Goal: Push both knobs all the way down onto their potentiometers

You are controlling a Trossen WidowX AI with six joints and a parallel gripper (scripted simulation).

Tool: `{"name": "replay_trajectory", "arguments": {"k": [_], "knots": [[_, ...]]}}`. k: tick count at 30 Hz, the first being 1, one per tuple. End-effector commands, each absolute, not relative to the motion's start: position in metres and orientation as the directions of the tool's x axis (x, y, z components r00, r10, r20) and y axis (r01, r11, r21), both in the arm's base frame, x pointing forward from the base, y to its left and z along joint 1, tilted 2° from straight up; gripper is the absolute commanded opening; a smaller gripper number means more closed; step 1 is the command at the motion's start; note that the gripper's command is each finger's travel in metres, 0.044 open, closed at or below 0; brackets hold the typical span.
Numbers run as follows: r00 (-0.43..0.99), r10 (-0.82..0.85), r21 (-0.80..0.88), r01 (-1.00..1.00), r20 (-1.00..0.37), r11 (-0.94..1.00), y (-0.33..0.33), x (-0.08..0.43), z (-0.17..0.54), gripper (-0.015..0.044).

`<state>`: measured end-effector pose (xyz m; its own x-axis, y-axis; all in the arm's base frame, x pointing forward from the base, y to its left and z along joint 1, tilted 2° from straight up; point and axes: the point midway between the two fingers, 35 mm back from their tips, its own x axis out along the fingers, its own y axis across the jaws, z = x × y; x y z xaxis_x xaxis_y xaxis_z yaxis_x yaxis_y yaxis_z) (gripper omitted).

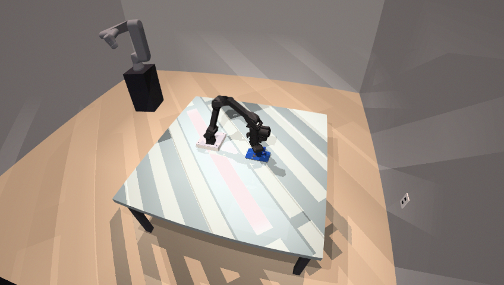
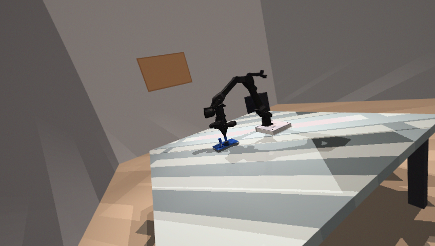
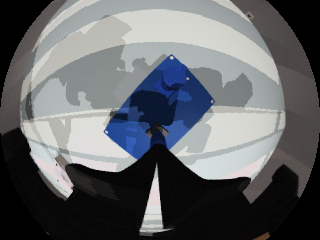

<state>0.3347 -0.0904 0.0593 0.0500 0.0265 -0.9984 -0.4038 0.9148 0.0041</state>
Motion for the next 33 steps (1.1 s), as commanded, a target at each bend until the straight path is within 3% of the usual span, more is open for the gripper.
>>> {"name": "replay_trajectory", "arguments": {"k": [1,33], "knots": [[0.026,0.032,0.019,-0.403,-0.999,0.915,-0.091,0.337,0.039,0.0000],[0.026,0.032,0.019,-0.403,-0.999,0.915,-0.092,0.337,0.071,0.0000]]}}
